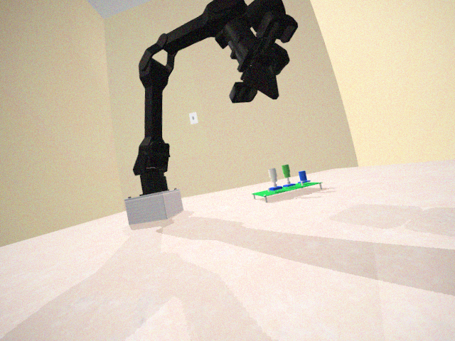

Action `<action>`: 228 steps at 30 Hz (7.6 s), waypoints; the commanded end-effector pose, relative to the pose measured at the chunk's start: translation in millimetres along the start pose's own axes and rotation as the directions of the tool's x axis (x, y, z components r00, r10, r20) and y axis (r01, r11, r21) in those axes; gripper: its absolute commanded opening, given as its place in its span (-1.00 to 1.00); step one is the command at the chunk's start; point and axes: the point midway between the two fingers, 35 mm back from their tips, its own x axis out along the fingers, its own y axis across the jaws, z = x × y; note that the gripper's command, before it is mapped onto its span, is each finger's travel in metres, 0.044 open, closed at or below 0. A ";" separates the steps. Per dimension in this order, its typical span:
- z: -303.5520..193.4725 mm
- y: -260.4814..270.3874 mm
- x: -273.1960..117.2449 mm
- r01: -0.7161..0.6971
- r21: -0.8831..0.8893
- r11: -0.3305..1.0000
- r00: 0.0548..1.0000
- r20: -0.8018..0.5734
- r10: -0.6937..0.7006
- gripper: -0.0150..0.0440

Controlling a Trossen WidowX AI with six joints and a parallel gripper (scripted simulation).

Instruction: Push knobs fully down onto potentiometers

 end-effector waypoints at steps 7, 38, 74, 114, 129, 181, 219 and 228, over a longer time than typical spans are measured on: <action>35.3 113.3 56.7 -0.261 -0.081 0.962 0.964 -0.081 0.255 -0.49; 32.9 124.1 89.8 -0.265 -0.082 0.961 0.962 -0.084 0.259 -0.49; 32.2 125.8 95.9 -0.265 -0.082 0.961 0.962 -0.084 0.259 -0.49; 31.5 128.0 103.6 -0.265 -0.082 0.961 0.962 -0.084 0.259 -0.49; 31.5 128.0 103.7 -0.265 -0.082 0.961 0.962 -0.084 0.259 -0.49; 31.6 127.8 102.9 -0.265 -0.082 0.961 0.962 -0.084 0.259 -0.49; 31.0 129.3 108.7 -0.265 -0.082 0.961 0.962 -0.084 0.259 -0.49; 31.0 129.5 109.3 -0.265 -0.082 0.961 0.962 -0.084 0.259 -0.49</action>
